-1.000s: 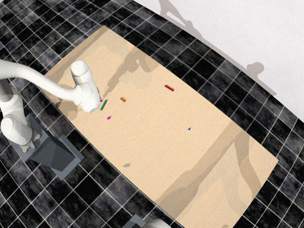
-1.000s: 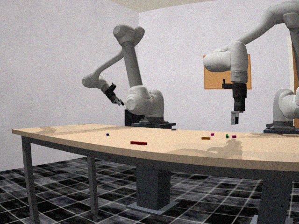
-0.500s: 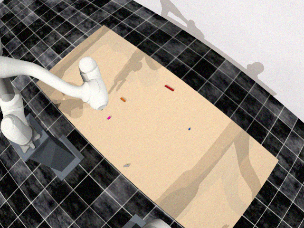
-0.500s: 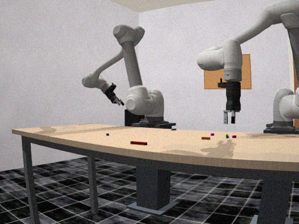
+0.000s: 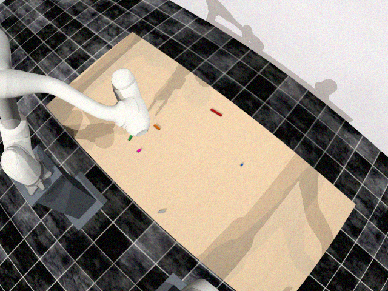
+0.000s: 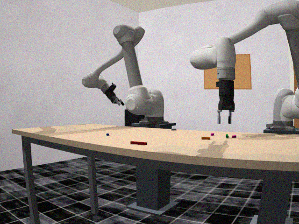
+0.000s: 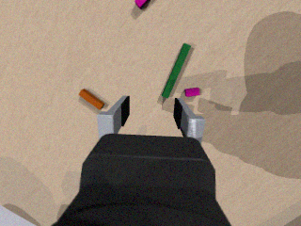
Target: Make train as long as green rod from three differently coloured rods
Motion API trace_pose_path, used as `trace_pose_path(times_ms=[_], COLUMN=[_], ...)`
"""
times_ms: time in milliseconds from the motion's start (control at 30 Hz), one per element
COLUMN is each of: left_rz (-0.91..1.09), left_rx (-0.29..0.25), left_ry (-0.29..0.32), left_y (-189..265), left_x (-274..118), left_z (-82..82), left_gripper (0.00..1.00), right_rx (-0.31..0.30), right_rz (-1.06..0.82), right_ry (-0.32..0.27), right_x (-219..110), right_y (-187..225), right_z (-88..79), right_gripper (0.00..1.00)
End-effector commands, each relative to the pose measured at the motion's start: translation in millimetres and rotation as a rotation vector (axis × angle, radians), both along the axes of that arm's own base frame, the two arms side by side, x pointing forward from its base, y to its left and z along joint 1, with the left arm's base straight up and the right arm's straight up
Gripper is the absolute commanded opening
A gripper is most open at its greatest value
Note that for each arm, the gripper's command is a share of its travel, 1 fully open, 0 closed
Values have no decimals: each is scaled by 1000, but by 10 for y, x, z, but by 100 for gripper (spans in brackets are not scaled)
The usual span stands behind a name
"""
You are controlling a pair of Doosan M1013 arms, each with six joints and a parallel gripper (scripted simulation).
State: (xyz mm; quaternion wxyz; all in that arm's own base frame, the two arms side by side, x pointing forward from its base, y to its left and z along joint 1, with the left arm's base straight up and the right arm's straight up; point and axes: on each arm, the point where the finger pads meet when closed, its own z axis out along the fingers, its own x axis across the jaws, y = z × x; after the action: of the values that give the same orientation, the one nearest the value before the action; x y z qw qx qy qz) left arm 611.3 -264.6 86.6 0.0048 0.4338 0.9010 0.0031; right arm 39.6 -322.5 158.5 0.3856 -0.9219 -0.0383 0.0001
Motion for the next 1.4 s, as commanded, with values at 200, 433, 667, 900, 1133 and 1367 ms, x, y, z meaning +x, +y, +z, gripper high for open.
trace_pose_path(times_ms=[200, 433, 667, 900, 1133, 1367], left_rz=[-293, -557, -779, -981, -1203, -1367], left_rx=[-3, -2, -1, 0, 1, 2], left_ry=[14, 14, 13, 13, 12, 11], left_y=[-102, -175, -233, -287, -349, -393], left_x=[208, 434, 632, 819, 1032, 1195], left_z=[4, 0, -8, -20, -37, -52], left_gripper=[100, 100, 100, 100, 100, 100], right_rx=[-6, -6, -6, -6, -6, -6], right_rz=[-7, -7, -7, -7, -7, -7], right_ry=[-9, -9, -9, -9, -9, -9], right_x=[20, 20, 20, 20, 20, 20], right_y=[3, 3, 3, 3, 3, 3], right_z=[3, 3, 3, 3, 3, 3], right_gripper=[100, 100, 100, 100, 100, 100])
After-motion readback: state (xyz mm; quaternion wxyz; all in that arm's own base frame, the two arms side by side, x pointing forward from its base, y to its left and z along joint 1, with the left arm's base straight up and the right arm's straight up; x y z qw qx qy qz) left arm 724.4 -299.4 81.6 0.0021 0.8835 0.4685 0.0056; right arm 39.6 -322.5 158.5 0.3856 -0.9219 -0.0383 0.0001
